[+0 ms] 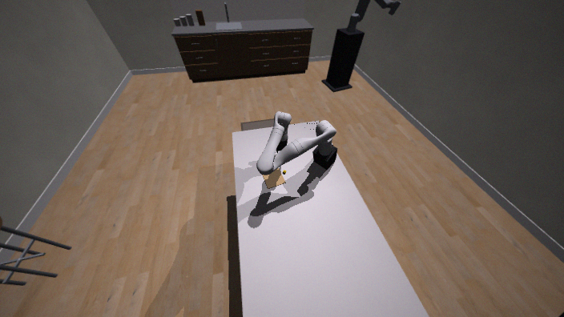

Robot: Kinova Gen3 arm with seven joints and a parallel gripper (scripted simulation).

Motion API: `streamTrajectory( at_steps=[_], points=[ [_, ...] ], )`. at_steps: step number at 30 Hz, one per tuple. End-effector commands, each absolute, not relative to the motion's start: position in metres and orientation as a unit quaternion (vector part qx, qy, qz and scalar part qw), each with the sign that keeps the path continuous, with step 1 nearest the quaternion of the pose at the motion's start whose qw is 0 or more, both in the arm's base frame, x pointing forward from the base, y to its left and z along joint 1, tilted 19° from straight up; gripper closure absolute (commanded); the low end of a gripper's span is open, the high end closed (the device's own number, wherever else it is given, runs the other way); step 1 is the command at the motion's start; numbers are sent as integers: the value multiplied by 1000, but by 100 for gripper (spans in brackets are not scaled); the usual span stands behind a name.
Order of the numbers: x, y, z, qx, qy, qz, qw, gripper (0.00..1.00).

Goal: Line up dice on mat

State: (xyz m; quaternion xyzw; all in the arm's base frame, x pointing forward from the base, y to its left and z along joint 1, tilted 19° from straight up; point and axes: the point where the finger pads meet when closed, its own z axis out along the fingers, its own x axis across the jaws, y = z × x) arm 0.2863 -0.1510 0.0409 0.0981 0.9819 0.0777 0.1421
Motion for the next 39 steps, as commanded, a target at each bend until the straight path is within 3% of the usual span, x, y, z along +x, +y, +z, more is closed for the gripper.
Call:
streamTrajectory(
  at_steps=[1, 39],
  points=[
    [287, -151, 39, 98, 982, 78, 142, 0],
    [319, -137, -63, 98, 982, 78, 142, 0]
  ],
)
